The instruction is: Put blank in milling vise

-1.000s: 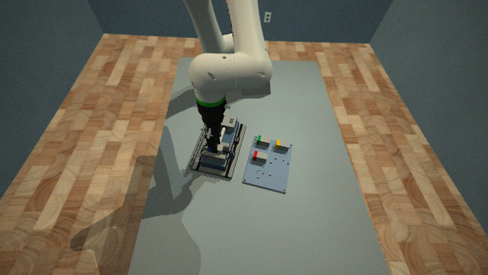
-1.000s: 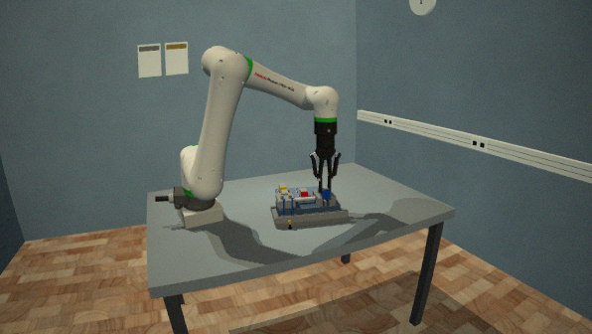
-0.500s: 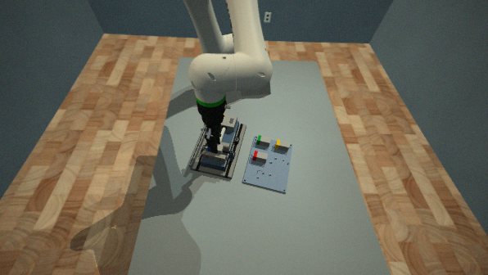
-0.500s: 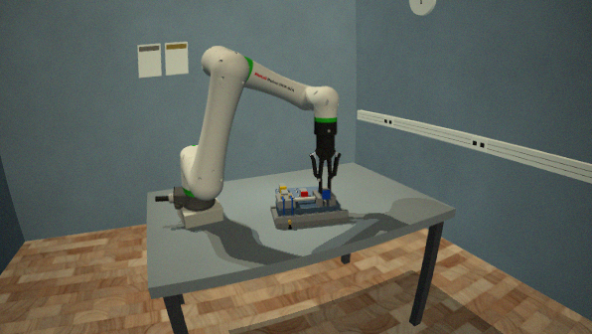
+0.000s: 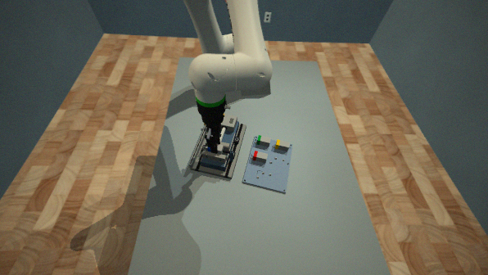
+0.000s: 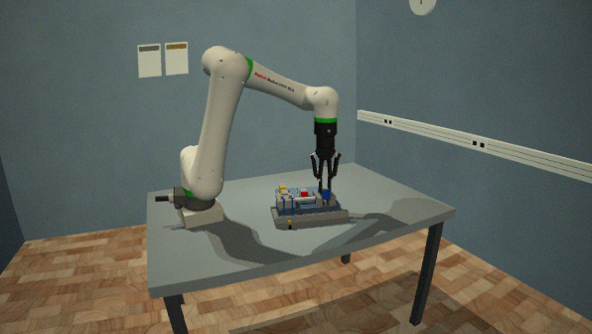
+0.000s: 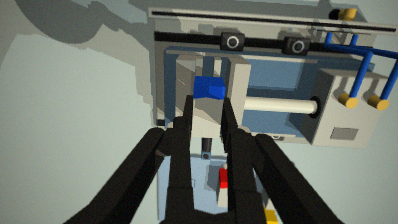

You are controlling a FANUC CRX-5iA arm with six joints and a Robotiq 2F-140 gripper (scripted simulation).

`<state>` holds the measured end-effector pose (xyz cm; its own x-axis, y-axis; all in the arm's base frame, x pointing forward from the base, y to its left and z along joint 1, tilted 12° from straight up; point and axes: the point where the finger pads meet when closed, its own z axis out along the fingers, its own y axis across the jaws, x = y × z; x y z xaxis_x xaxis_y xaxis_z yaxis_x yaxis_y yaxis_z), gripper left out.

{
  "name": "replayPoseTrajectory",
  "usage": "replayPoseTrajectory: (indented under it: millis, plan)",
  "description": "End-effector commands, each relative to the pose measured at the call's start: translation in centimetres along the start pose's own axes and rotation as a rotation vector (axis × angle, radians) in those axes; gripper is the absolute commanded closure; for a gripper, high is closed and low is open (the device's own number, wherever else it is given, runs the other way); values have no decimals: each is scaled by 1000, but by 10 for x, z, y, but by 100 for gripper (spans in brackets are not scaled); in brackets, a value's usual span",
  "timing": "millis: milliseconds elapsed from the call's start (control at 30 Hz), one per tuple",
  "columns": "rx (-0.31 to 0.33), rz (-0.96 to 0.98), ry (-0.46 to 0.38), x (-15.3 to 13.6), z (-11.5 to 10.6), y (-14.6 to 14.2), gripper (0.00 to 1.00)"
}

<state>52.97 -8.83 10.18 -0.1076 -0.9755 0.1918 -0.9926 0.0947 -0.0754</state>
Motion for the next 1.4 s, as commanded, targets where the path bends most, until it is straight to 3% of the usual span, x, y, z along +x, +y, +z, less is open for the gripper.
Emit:
replayPoseTrajectory:
  millis: [0,200,233,1367]
  plan:
    - [2,0,0,0,-1,-1,90]
    - [2,0,0,0,-1,-1,90]
    - [2,0,0,0,-1,-1,0]
    - [2,0,0,0,-1,-1,0]
